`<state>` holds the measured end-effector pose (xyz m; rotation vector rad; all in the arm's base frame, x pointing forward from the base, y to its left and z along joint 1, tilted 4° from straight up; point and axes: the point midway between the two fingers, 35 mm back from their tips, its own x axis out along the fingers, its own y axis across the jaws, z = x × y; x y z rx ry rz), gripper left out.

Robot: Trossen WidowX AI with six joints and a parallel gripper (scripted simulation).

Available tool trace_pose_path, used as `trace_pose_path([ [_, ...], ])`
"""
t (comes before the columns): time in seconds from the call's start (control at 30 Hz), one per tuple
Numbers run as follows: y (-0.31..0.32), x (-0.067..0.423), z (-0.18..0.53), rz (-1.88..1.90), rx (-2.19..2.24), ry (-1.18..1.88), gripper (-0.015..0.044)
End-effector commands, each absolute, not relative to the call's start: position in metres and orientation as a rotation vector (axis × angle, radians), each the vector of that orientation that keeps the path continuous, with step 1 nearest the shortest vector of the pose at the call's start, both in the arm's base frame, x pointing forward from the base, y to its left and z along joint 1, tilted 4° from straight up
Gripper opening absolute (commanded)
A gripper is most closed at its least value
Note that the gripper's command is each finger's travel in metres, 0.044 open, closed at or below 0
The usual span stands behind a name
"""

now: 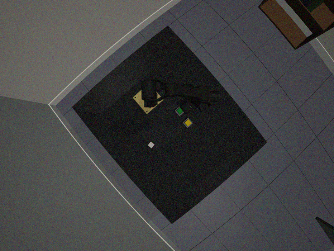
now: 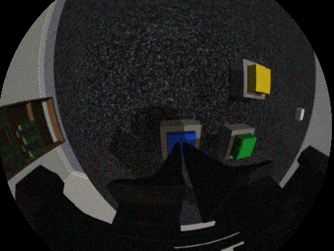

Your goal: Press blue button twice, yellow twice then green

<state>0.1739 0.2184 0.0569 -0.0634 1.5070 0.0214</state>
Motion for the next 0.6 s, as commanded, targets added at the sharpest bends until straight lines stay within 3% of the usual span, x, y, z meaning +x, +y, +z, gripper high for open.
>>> trace_pose_path([
  [0.0,0.217,0.173,0.055,0.022,-0.068,1.514,0.002],
  [0.57,0.22,0.167,0.151,0.023,-0.068,1.514,0.002],
])
